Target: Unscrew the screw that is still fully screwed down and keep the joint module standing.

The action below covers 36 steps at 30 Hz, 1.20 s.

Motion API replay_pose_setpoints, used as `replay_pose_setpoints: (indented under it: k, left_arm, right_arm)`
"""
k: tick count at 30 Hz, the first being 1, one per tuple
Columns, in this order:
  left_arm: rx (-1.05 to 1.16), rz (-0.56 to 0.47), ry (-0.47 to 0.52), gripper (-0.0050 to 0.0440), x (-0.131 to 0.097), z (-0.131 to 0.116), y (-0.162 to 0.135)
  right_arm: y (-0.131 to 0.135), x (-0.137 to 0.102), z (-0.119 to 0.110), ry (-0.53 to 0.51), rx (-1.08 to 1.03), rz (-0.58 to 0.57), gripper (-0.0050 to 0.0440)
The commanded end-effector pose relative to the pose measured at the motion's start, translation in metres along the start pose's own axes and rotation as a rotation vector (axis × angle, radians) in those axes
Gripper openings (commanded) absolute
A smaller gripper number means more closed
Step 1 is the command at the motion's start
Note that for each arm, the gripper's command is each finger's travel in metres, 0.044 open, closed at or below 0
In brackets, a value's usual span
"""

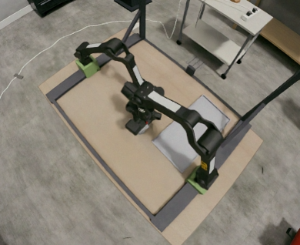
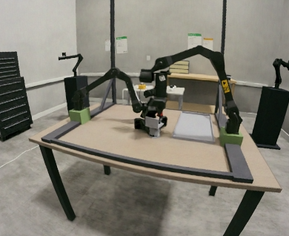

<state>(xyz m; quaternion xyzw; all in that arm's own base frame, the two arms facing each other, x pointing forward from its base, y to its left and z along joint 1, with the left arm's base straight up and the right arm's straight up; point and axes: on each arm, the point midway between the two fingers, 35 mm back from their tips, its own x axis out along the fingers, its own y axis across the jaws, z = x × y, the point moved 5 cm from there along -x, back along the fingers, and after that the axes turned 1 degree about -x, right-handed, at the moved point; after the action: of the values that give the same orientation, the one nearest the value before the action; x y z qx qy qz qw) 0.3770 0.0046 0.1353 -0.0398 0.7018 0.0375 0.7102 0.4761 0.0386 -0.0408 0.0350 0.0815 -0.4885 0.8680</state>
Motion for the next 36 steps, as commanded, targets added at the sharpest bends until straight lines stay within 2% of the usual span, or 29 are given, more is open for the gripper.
replay_pose_setpoints:
  k: [1,11,16,28,33,36]
  left_arm:
    - [-0.102,0.006,-0.014,0.0130,-0.0039,-0.0018,0.0004]
    - [-0.516,0.007,-0.011,0.0130,-0.0026,-0.0018,0.0000]
    - [-0.516,0.007,-0.011,0.0130,-0.0025,-0.0018,0.0001]
    - [-1.014,0.014,-0.002,0.0130,0.0005,-0.0018,0.0000]
    - [-1.014,0.013,-0.002,0.0130,0.0006,-0.0018,0.0001]
    - [-1.139,0.014,0.000,0.0130,0.0010,-0.0018,0.0001]
  right_arm:
    - [0.0054,0.0009,0.0146,-0.011,0.036,0.003,0.0245]
    - [0.0054,0.0009,0.0146,-0.011,0.036,0.003,0.0245]
    - [0.0054,0.0009,0.0146,-0.011,0.036,0.003,0.0245]
    - [0.0054,0.0009,0.0146,-0.011,0.036,0.003,0.0245]
    - [0.0054,0.0009,0.0146,-0.011,0.036,0.003,0.0245]
    - [0.0054,0.0009,0.0146,-0.011,0.036,0.003,0.0245]
